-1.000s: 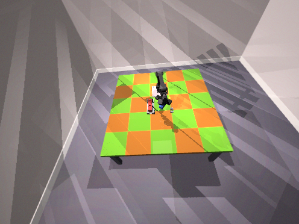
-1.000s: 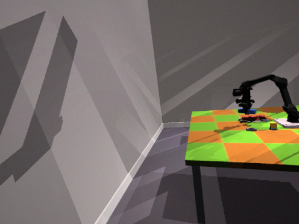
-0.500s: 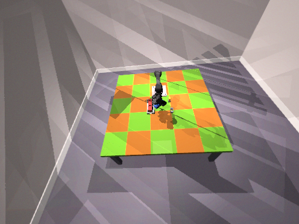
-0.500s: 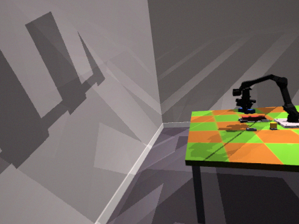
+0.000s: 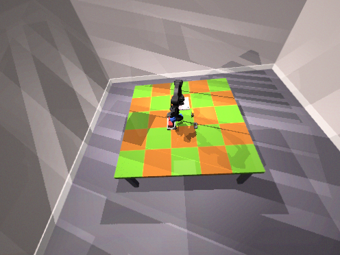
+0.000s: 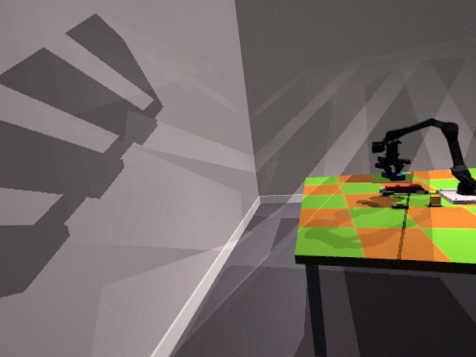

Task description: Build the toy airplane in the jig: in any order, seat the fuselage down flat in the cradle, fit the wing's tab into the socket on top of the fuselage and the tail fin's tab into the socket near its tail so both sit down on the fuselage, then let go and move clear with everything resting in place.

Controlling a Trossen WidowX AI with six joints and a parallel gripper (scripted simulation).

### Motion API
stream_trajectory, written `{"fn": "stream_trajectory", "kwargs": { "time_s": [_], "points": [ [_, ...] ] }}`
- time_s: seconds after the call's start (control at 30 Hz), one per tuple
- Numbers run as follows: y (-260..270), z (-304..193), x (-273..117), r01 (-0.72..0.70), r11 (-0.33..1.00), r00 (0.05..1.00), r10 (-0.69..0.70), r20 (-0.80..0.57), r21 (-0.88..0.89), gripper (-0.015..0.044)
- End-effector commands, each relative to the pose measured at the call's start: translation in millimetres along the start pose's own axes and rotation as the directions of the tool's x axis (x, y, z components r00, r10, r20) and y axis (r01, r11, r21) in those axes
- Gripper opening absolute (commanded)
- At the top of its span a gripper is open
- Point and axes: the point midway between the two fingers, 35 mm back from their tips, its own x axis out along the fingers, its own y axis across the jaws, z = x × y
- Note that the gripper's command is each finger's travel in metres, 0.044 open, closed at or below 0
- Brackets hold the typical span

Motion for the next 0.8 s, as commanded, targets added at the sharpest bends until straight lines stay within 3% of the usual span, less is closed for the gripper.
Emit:
{"fn": "stream_trajectory", "kwargs": {
  "time_s": [0.0, 0.77],
  "points": [
    [-8, 6, 2, -0.004, 0.998, 1.0, 0.004, -0.001, 0.064, 0.0],
    [-68, 44, 16, 0.0, 0.892, 1.0, -0.001, 0.002, 0.453, 0.0]
  ]
}}
